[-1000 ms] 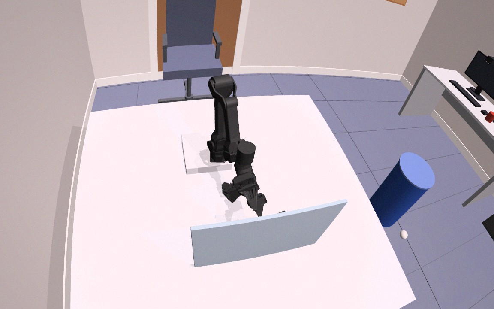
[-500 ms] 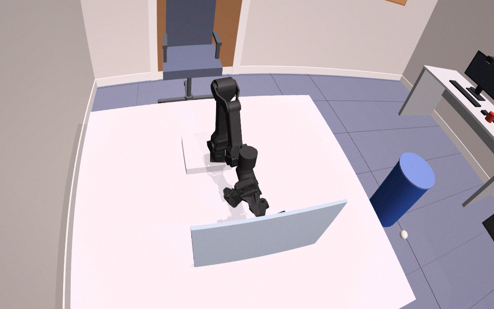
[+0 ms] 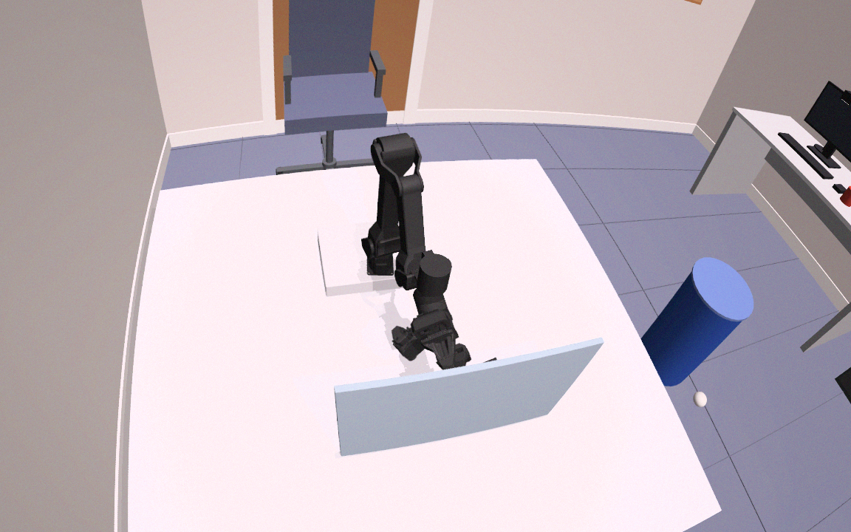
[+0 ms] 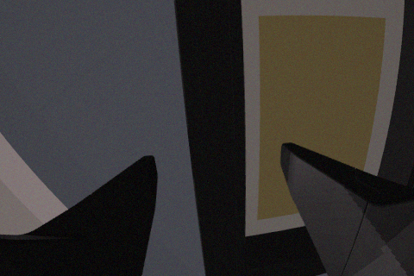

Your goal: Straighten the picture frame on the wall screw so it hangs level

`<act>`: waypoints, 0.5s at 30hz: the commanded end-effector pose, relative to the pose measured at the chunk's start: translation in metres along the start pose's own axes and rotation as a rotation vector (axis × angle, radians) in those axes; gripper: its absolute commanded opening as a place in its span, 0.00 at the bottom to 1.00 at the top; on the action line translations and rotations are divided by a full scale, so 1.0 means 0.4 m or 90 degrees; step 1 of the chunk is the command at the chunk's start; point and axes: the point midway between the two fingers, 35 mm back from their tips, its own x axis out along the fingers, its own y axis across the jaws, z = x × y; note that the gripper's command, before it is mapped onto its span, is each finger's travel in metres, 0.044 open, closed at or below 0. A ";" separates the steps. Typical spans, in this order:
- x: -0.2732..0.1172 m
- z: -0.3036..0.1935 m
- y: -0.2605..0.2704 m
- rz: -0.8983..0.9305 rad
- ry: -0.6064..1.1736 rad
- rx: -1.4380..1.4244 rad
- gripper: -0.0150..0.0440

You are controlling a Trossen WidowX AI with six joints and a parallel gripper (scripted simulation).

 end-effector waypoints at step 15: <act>0.002 -0.001 0.000 0.000 0.002 0.002 0.43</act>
